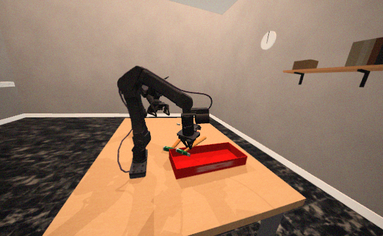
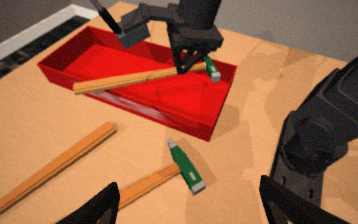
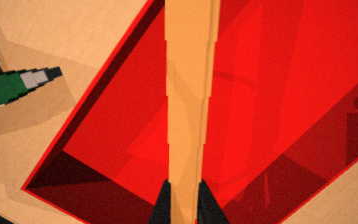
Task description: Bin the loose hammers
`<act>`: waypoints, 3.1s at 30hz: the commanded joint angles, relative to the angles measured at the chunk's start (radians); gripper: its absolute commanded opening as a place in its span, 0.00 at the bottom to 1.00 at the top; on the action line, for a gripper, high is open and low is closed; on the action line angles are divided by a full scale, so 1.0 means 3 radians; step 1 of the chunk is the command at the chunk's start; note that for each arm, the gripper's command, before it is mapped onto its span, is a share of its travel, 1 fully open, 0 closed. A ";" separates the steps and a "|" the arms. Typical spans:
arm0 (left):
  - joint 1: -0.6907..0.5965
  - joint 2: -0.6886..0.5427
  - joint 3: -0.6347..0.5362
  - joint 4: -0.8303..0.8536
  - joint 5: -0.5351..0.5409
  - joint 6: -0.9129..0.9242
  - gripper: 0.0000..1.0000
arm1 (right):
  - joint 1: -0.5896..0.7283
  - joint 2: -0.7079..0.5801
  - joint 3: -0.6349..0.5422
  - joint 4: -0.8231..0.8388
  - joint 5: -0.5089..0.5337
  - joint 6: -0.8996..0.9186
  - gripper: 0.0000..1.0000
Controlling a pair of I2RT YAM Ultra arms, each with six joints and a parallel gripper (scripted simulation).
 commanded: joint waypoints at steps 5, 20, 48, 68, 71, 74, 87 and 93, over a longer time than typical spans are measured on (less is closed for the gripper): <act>0.0032 0.0038 0.0067 0.0065 0.0035 0.0036 1.00 | -0.0192 0.0134 0.0220 -0.0067 -0.0115 -0.0218 0.07; 0.0012 0.0009 0.0031 0.0065 0.0013 0.0011 1.00 | -0.0066 -0.0008 -0.0007 0.0423 0.0119 0.1431 0.07; 0.0012 0.0009 0.0031 0.0065 0.0013 0.0011 1.00 | 0.0179 -0.0151 -0.0358 0.0801 0.0416 0.2324 0.07; 0.0012 0.0009 0.0031 0.0065 0.0013 0.0011 1.00 | 0.0176 0.0182 -0.0869 0.1457 0.0413 0.2323 0.07; 0.0012 0.0009 0.0031 0.0065 0.0013 0.0011 1.00 | 0.0177 0.0194 -0.0872 0.1462 0.0413 0.2324 0.07; 0.0012 0.0009 0.0031 0.0065 0.0013 0.0011 1.00 | 0.0177 0.0166 -0.0861 0.1464 0.0413 0.2325 0.07; 0.0012 0.0009 0.0031 0.0065 0.0013 0.0011 1.00 | 0.0177 0.0167 -0.0861 0.1466 0.0413 0.2325 0.07; 0.0012 0.0009 0.0031 0.0065 0.0013 0.0011 1.00 | 0.0175 0.0209 -0.0910 0.1558 0.0413 0.2323 0.07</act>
